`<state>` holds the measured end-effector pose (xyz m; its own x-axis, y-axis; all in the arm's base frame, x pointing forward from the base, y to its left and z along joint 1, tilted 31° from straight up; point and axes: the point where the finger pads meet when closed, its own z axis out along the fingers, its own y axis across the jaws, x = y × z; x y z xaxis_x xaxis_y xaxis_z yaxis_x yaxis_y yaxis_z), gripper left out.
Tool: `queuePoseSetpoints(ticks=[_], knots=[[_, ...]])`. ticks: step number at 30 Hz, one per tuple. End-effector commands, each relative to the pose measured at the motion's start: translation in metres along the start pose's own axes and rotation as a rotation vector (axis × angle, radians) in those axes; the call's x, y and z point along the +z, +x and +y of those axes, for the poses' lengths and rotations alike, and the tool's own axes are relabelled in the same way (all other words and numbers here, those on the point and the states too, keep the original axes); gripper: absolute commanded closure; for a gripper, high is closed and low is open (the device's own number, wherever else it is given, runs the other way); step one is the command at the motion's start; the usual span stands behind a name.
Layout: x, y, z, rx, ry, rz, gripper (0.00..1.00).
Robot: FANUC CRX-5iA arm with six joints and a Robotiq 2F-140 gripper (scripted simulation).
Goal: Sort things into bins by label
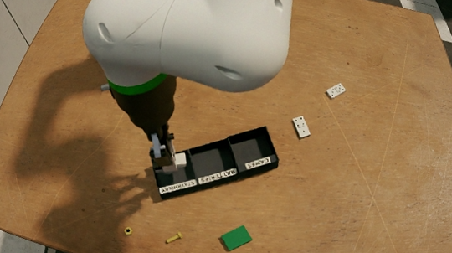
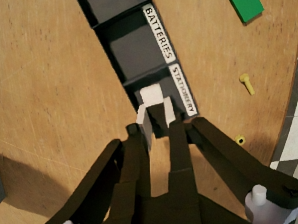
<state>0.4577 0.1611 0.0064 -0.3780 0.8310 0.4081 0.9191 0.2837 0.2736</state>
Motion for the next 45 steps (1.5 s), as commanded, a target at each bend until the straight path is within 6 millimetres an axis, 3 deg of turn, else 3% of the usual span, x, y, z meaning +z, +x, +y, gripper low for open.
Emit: queuePoseSetpoints(ticks=[1, 18, 45], knots=[[0.0, 0.0, 0.0, -0.135, -0.012, 0.027, 0.8], [0.0, -0.001, 0.0, -0.135, -0.012, 0.027, 0.8], [0.044, 0.0, 0.0, -0.135, -0.012, 0.027, 0.8]])
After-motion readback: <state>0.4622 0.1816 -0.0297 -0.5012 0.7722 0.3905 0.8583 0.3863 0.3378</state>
